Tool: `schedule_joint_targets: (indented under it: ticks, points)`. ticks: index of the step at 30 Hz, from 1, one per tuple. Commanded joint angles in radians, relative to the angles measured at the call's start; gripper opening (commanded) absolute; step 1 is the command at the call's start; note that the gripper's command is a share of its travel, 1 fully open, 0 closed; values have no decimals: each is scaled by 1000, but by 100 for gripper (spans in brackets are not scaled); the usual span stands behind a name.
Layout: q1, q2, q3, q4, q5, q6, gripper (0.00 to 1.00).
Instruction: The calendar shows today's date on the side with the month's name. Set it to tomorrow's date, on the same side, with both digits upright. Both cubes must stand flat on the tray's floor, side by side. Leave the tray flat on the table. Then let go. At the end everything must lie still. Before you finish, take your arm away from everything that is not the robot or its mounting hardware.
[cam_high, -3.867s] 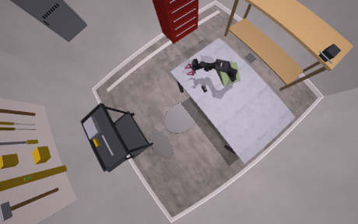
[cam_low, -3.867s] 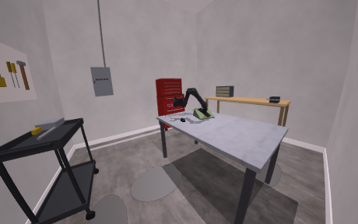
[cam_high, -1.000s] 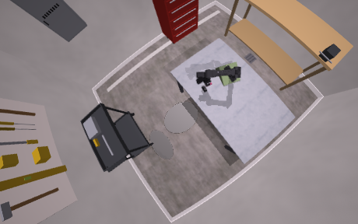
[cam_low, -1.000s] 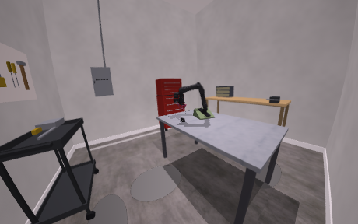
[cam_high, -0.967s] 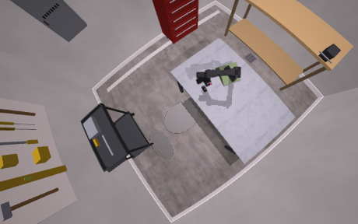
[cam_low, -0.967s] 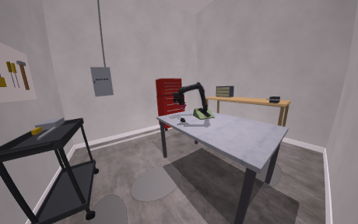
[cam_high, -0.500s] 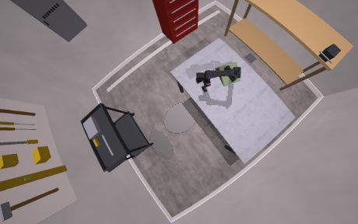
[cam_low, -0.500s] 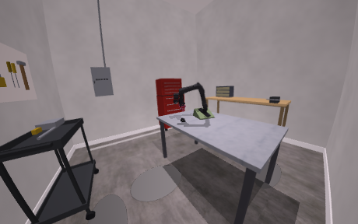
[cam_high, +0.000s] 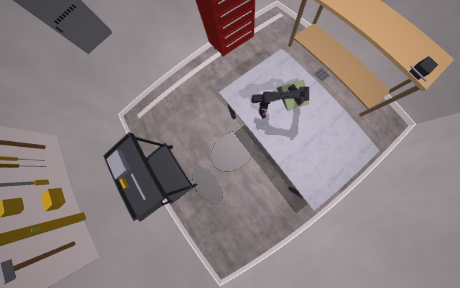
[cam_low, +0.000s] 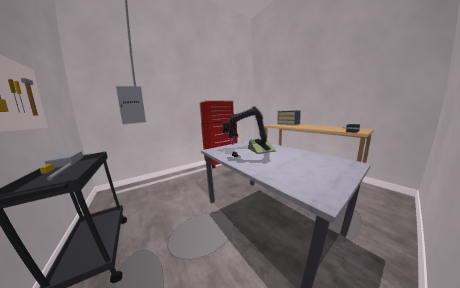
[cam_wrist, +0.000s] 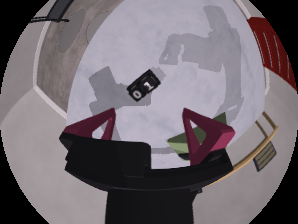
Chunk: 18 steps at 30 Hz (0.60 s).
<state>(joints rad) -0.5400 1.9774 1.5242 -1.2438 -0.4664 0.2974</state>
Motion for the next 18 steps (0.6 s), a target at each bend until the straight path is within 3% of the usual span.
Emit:
schedule_joint_targets:
  ticks: [1,12,15,18]
  points:
    - [1,-3,-11,32,-1,202,100]
    - [19,1,-55,89,-3,611,100]
    - [19,1,-56,90,-3,624,100]
    - [26,3,-74,113,-3,789,100]
